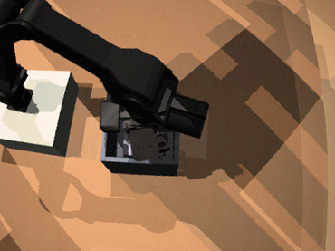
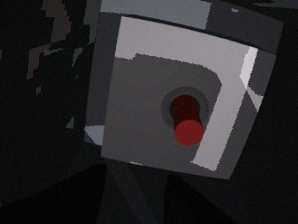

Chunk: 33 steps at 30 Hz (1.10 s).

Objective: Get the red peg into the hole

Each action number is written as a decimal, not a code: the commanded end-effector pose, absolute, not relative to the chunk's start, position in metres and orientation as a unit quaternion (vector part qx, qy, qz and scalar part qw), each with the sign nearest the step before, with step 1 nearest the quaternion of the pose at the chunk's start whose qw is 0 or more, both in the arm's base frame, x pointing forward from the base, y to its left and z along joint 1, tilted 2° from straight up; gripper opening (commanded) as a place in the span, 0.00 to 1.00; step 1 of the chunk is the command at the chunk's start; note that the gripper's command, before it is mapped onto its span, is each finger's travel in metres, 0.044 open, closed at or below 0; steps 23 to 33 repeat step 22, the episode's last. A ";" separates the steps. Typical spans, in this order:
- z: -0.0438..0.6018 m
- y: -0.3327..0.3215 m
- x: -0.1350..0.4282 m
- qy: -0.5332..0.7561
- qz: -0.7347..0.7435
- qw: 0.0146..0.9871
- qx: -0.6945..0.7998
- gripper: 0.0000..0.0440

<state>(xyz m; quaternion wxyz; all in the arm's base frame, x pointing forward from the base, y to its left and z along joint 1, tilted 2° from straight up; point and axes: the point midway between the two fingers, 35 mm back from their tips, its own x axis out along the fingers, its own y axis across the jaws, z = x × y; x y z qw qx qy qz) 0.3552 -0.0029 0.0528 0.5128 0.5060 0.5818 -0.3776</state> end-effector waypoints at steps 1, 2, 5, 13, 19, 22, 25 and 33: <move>0.063 -0.004 0.361 0.583 -0.363 0.508 0.519 0.29; 0.066 -0.005 0.363 0.583 -0.359 0.508 0.524 0.29; 0.077 -0.007 0.368 0.581 -0.345 0.506 0.536 0.31; 0.107 -0.014 0.382 0.572 -0.307 0.508 0.566 0.33; 0.140 -0.020 0.394 0.560 -0.265 0.524 0.584 0.32; 0.160 -0.023 0.399 0.553 -0.240 0.536 0.591 0.31; 0.160 -0.023 0.399 0.553 -0.240 0.536 0.591 0.31; 0.160 -0.023 0.399 0.553 -0.240 0.536 0.591 0.31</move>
